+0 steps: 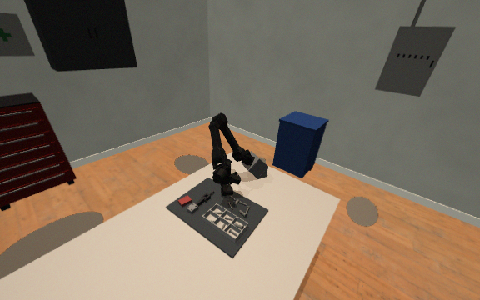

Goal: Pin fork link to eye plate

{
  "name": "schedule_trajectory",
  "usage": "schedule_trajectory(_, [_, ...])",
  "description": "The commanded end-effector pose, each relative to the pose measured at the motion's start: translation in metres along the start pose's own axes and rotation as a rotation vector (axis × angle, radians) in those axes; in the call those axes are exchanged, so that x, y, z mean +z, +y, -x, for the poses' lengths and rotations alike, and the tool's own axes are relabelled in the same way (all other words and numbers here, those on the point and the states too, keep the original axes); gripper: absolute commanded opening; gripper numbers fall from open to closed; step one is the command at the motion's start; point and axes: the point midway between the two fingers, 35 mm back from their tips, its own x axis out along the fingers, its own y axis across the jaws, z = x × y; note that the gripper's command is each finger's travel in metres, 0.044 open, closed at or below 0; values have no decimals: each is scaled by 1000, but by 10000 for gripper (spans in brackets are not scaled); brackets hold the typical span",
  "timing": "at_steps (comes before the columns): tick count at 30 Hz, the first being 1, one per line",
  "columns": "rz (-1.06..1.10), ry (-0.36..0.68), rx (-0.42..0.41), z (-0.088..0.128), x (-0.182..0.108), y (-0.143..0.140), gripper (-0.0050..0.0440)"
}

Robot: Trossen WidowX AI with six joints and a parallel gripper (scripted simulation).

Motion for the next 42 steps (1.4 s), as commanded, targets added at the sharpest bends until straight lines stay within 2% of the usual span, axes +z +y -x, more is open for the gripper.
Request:
schedule_trajectory(1, [-16,0,1,0,0,0,95])
schedule_trajectory(15, [-936,-2,-1,0,0,6,95])
schedule_trajectory(17, [-936,-2,-1,0,0,6,95])
schedule_trajectory(19, [-1122,-3,-1,0,0,7,95])
schedule_trajectory(32, [-1923,-5,0,0,0,12,95])
schedule_trajectory(34, [-1923,-5,0,0,0,12,95])
schedule_trajectory(36, [-2110,-6,1,0,0,13,95])
schedule_trajectory(42, [-2480,-8,2,0,0,15,95])
